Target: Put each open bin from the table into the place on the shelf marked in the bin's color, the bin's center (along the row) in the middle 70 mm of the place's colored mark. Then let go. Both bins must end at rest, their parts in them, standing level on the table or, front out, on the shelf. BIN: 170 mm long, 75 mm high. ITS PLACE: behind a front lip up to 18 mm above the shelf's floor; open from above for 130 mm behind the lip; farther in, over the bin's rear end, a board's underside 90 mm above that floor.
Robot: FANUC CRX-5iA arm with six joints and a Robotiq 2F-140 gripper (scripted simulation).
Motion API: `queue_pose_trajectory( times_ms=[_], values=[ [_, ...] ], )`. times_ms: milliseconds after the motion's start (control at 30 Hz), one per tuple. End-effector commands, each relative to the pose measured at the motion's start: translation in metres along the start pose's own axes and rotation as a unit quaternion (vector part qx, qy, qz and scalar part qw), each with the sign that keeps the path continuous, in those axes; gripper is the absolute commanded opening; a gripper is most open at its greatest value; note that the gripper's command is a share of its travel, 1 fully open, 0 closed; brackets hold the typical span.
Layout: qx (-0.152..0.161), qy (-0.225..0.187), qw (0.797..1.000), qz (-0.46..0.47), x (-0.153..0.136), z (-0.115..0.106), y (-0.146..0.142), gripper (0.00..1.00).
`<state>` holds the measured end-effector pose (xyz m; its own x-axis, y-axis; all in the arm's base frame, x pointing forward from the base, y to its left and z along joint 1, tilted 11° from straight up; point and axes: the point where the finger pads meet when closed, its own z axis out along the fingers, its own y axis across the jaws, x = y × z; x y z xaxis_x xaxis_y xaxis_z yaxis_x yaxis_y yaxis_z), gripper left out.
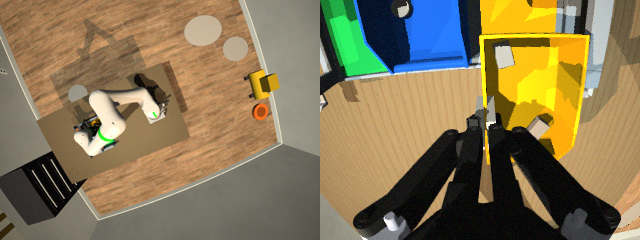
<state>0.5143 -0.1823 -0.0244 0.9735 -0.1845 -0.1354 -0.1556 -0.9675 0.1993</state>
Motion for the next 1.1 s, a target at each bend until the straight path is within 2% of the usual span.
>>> queue_pose_trajectory(
  times_ms=[0,1067],
  values=[
    [0.0,0.0,1.0,0.0,0.004,-0.001,0.0,0.0],
    [0.0,0.0,1.0,0.0,0.027,-0.004,0.0,0.0]
  ],
)
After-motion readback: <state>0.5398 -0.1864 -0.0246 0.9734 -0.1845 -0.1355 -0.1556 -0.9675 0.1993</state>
